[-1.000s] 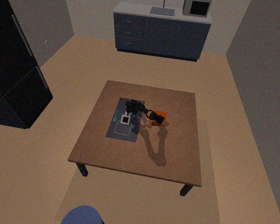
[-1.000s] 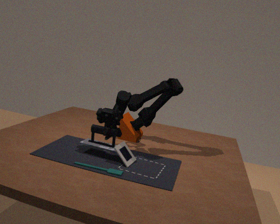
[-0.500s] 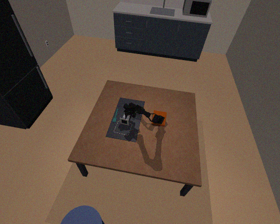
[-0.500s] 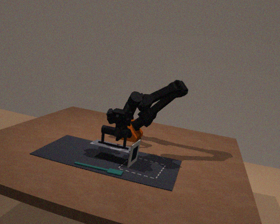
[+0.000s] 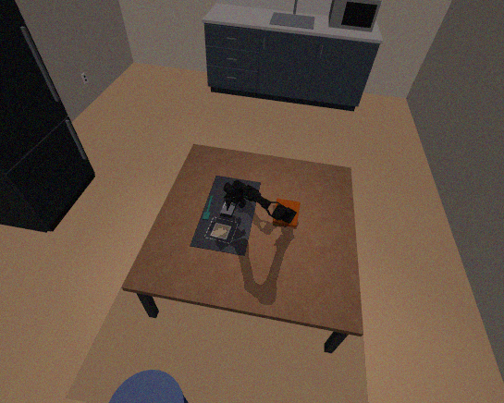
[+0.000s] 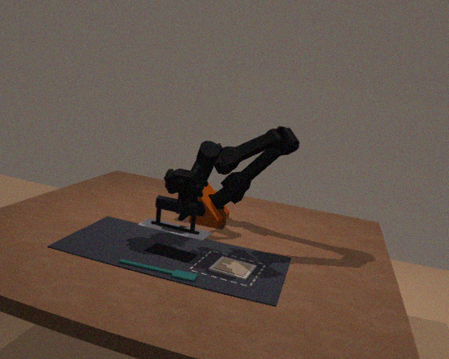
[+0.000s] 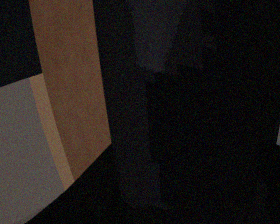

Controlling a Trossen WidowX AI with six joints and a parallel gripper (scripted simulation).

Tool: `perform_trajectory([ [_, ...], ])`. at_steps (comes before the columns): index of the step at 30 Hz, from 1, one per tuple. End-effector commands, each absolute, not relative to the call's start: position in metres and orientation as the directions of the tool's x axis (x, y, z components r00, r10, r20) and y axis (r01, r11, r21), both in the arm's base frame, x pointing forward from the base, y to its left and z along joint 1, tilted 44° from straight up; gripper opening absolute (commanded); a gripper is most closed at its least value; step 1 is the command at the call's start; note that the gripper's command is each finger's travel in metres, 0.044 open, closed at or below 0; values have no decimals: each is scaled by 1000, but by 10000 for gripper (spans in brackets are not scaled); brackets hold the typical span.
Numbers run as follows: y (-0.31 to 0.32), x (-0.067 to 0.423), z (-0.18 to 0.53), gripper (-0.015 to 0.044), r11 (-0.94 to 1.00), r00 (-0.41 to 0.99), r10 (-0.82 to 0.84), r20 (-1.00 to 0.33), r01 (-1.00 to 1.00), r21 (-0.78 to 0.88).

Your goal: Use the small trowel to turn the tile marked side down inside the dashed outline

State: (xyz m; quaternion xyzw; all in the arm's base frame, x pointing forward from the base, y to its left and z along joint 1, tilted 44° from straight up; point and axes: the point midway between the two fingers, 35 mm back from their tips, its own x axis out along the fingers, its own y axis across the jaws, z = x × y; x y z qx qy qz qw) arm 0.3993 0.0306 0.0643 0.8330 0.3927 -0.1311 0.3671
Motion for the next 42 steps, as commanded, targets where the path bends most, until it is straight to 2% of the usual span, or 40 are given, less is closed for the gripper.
perform_trajectory([
  [1,6,405,64,0,-424,673,549,-495,735,529],
  [42,-6,406,60,0,-426,674,550,-493,734,529],
])
